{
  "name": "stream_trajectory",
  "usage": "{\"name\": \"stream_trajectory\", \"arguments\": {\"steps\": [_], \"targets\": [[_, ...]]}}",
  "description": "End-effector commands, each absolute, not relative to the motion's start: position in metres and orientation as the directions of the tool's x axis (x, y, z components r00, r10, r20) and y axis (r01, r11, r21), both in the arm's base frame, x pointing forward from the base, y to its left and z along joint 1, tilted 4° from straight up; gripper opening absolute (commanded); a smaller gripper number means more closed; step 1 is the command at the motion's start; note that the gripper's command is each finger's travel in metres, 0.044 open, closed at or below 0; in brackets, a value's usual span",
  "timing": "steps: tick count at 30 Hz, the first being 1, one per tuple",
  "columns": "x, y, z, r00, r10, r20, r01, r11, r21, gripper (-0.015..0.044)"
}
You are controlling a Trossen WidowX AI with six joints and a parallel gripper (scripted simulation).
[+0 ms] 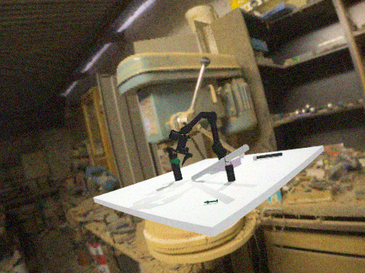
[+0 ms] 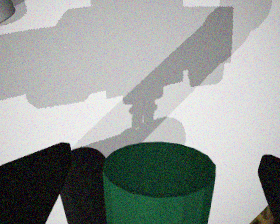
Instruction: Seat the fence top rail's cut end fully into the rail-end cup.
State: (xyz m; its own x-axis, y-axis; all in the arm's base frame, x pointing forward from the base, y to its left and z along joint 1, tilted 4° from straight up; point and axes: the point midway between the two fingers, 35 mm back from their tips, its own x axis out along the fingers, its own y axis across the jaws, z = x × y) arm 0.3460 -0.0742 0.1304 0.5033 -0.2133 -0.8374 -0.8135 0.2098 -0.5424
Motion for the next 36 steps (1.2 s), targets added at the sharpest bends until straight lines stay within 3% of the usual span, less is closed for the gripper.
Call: {"name": "stream_trajectory", "arguments": {"steps": [1,7,19,23,27,36], "targets": [[0.349,-0.075,0.123,0.501,-0.209,-0.840,-0.817,0.206,-0.539,0.0440],[0.351,-0.077,0.117,0.502,-0.209,-0.840,-0.817,0.206,-0.539,0.0440],[0.351,-0.077,0.117,0.502,-0.209,-0.840,-0.817,0.206,-0.539,0.0125],[0.351,-0.077,0.117,0.502,-0.209,-0.840,-0.817,0.206,-0.539,0.0098],[0.348,-0.076,0.117,0.506,-0.193,-0.841,-0.825,0.178,-0.537,0.0000],[0.341,-0.074,0.116,0.514,-0.154,-0.844,-0.840,0.109,-0.532,0.0000]]}}
